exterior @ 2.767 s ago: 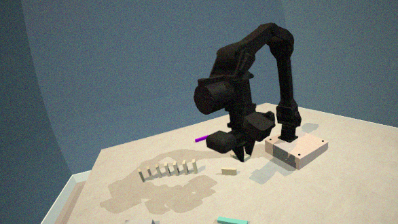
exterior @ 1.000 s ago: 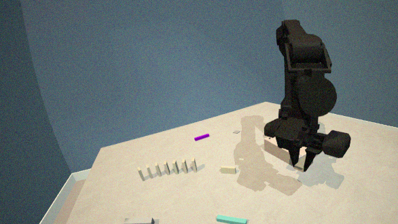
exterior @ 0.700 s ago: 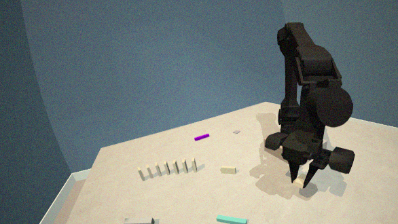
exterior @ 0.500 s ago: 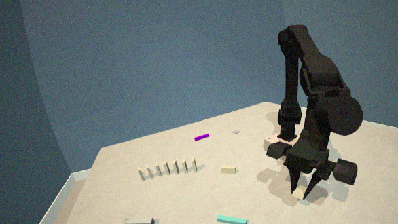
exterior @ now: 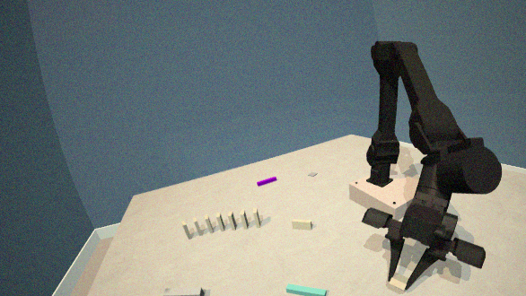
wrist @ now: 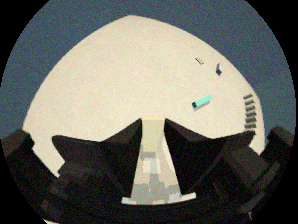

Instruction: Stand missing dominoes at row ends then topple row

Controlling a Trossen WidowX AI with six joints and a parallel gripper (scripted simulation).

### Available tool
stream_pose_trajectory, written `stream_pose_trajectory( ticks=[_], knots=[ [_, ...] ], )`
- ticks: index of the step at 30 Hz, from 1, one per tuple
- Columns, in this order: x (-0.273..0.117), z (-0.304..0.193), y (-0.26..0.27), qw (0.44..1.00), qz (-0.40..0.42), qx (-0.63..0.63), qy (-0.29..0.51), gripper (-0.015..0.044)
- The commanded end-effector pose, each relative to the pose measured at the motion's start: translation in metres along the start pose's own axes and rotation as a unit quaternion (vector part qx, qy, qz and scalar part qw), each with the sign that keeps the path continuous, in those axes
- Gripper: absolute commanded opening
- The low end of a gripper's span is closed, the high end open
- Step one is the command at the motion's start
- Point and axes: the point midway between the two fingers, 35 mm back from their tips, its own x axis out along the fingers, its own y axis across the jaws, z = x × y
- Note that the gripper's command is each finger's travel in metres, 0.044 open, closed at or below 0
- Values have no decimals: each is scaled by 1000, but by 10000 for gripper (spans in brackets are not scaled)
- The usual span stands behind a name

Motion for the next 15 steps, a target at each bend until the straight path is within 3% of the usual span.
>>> stream_pose_trajectory(
  ticks=[1,15],
  knots=[
    [6,-3,6,999,-9,-15,-40,107],
    [5,-9,17,985,-26,-25,-170,107]
  ],
)
